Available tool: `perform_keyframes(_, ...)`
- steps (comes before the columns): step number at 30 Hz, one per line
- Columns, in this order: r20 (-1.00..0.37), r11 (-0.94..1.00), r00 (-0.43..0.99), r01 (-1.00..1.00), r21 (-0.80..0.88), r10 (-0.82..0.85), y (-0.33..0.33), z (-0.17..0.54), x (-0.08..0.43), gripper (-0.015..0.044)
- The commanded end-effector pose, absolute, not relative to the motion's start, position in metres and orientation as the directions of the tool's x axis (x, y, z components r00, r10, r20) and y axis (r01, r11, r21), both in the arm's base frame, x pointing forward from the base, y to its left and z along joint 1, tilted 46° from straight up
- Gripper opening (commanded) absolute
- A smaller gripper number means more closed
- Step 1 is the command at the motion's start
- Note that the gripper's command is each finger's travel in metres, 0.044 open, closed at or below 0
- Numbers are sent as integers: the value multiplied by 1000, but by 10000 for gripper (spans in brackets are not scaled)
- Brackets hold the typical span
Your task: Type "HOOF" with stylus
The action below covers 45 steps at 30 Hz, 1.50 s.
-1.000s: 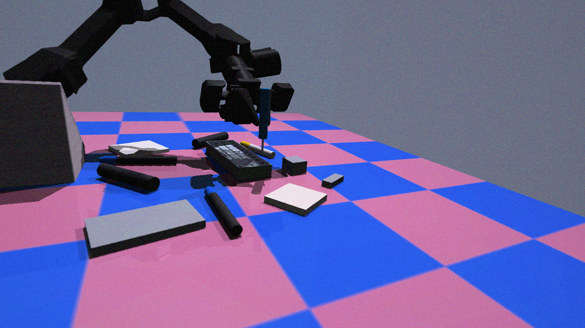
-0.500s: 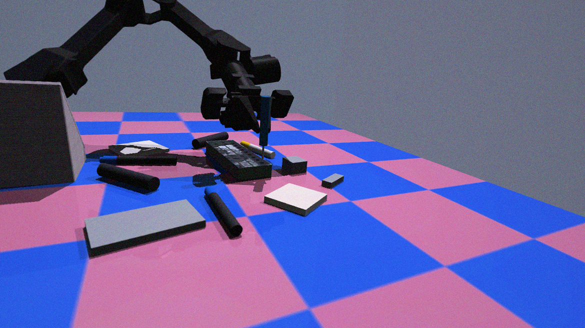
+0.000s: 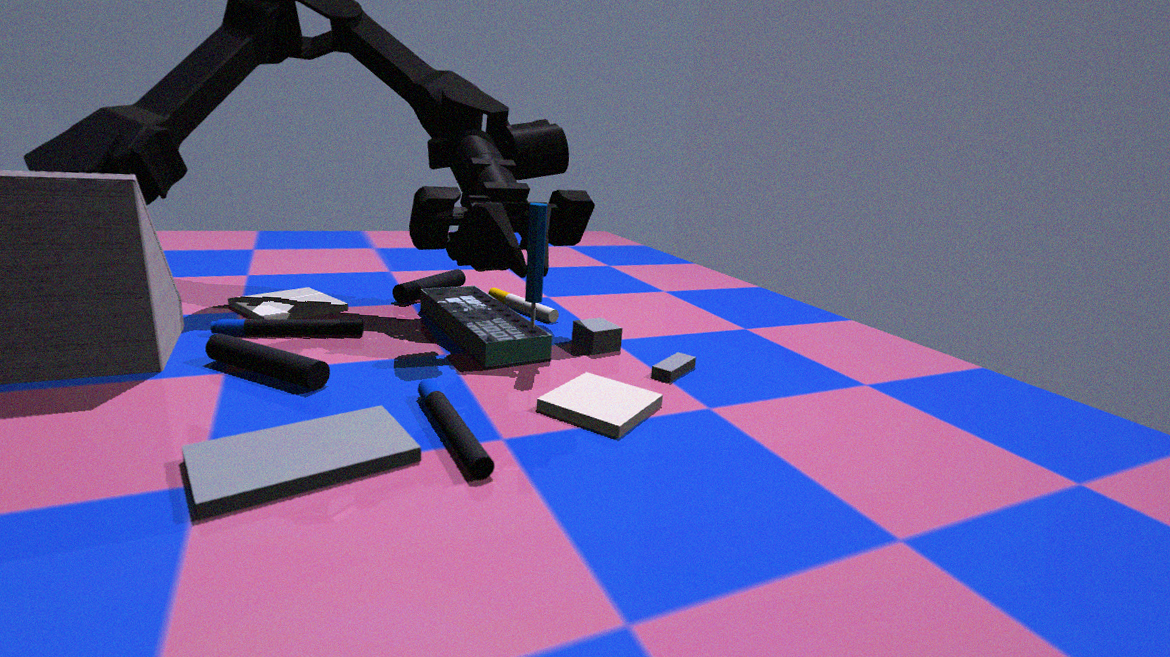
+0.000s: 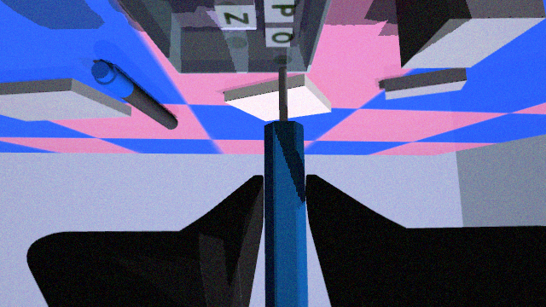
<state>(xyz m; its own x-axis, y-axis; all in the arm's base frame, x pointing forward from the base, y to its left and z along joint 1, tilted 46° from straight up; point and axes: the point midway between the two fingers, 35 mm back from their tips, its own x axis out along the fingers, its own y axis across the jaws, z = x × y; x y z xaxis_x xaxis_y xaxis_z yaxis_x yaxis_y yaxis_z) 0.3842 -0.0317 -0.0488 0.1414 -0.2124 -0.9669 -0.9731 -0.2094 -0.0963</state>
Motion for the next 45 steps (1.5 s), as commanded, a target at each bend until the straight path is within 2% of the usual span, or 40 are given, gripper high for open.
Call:
perform_keyframes(1, -967, -204, 138, -975, -94, -214, -31, -51, 383, 81)
perform_keyframes(45, -967, -204, 137, -975, -93, -214, -19, -62, 381, 81)
